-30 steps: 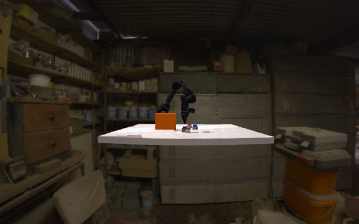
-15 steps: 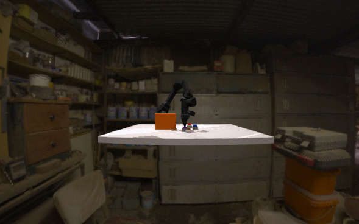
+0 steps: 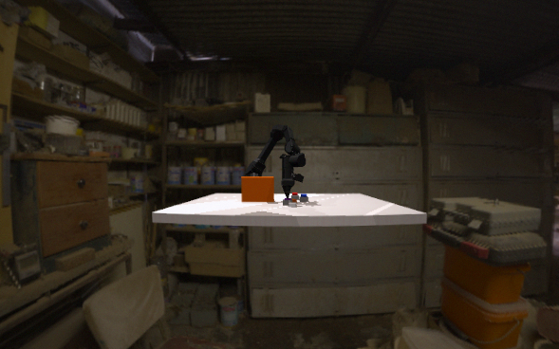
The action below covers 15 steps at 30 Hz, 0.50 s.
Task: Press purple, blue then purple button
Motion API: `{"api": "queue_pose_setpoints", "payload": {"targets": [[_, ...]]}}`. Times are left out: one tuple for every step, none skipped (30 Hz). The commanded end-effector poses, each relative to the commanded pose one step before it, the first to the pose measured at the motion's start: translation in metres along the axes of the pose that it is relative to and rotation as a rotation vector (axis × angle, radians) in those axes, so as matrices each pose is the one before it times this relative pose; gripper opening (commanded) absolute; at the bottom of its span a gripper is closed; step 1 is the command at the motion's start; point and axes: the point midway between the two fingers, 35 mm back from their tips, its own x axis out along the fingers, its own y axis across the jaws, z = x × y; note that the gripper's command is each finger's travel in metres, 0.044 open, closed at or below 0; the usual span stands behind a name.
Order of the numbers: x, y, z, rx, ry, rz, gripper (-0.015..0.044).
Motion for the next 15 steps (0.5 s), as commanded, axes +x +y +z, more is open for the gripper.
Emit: {"api": "queue_pose_setpoints", "payload": {"targets": [[0.00102, 0.00063, -0.00015, 0.0044, -0.0014, 0.00531, 0.002], [0.0, 0.0, 0.0, 0.0, 0.0, 0.0, 0.002], [0.0, 0.0, 0.0, 0.0, 0.0, 0.0, 0.002], [0.0, 0.0, 0.0, 0.0, 0.0, 0.0, 0.002], [-0.00351, -0.00069, 0.00021, -0.0038, 0.00151, -0.00471, 0.002], [-0.00791, -0.00017, 0.00022, 0.0011, -0.00031, 0.00076, 0.002], [-0.01203, 0.00005, -0.00005, 0.0016, -0.00046, 0.00138, 0.002], [-0.00812, 0.00025, -0.00028, 0.001, -0.0003, 0.00109, 0.002], [-0.00272, 0.00013, -0.00014, 0.0003, -0.0001, 0.00039, 0.002], [0.0, 0.0, 0.0, 0.0, 0.0, 0.0, 0.002], [0.0, 0.0, 0.0, 0.0, 0.0, 0.0, 0.002], [0.0, 0.0, 0.0, 0.0, 0.0, 0.0, 0.002], [-0.00244, -0.00021, 0.00022, 0.0, 0.0, -0.00017, 0.002], [-0.00737, -0.00055, 0.00056, 0.0001, 0.00002, -0.00047, 0.002], [-0.01246, -0.00059, 0.00054, 0.0002, 0.00009, -0.00059, 0.002]]}}
